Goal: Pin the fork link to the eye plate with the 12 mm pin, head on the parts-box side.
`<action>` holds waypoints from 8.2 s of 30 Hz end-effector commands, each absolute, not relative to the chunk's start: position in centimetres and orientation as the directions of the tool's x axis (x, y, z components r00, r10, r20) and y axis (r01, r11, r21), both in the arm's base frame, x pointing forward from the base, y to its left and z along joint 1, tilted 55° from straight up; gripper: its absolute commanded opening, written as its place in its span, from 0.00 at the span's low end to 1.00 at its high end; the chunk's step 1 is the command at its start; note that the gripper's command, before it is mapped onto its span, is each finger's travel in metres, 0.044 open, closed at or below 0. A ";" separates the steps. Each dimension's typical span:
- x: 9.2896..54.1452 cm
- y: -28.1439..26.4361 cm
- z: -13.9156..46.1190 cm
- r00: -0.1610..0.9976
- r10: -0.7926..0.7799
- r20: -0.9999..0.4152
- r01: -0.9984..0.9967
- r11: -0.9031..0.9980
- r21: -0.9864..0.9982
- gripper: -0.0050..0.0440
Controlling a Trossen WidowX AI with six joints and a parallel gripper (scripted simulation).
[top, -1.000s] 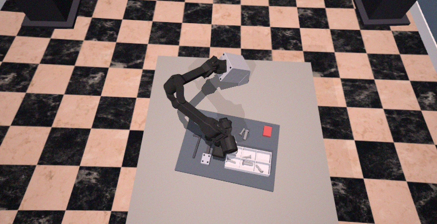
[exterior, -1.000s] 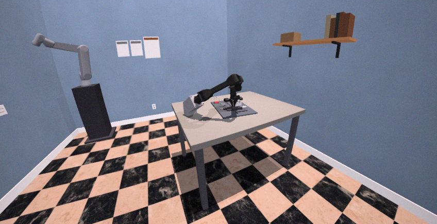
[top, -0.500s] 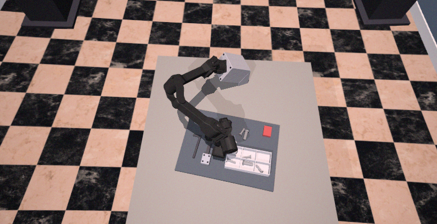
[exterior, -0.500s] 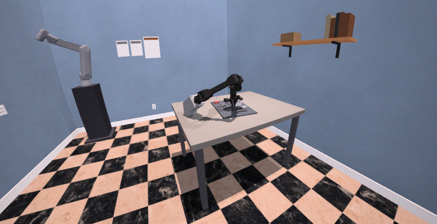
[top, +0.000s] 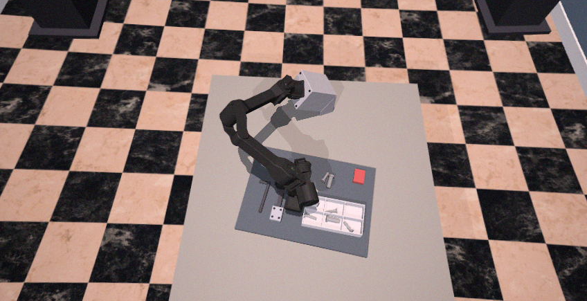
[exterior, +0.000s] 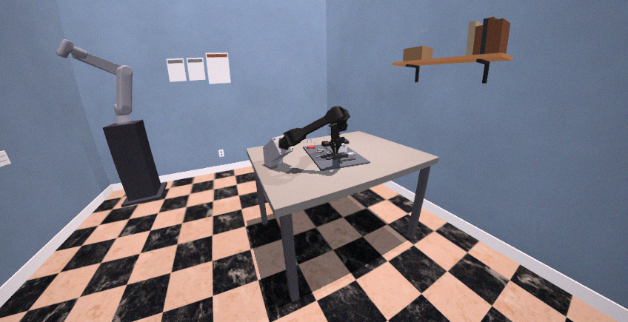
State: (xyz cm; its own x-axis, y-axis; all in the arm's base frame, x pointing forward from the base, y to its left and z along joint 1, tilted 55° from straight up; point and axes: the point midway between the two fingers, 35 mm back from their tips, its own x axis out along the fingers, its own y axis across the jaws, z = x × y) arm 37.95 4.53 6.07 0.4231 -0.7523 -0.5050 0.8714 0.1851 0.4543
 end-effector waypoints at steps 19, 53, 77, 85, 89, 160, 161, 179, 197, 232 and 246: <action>37.8 3.9 7.4 0.434 -0.746 -0.506 0.864 0.185 0.468 0.00; 37.8 3.9 7.5 0.434 -0.746 -0.505 0.864 0.186 0.467 0.00; 37.7 3.6 7.8 0.433 -0.748 -0.503 0.864 0.184 0.469 0.00; 37.6 3.3 8.0 0.433 -0.748 -0.503 0.864 0.184 0.469 0.00; 37.6 3.2 8.1 0.433 -0.748 -0.504 0.864 0.184 0.469 0.00; 37.5 3.0 8.3 0.434 -0.747 -0.503 0.864 0.187 0.467 0.39; 37.5 3.0 8.3 0.434 -0.747 -0.503 0.864 0.187 0.467 0.39; 37.6 3.1 8.2 0.433 -0.748 -0.503 0.864 0.187 0.467 0.39; 37.8 3.6 7.6 0.432 -0.748 -0.503 0.864 0.186 0.467 0.39; 38.2 4.8 6.6 0.434 -0.748 -0.503 0.863 0.184 0.470 0.39; 38.2 4.8 6.5 0.434 -0.747 -0.503 0.863 0.184 0.471 0.39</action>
State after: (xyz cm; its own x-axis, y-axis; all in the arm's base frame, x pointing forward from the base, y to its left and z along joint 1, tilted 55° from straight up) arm 37.95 4.47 6.03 0.4219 -0.7523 -0.5060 0.8725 0.1852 0.4521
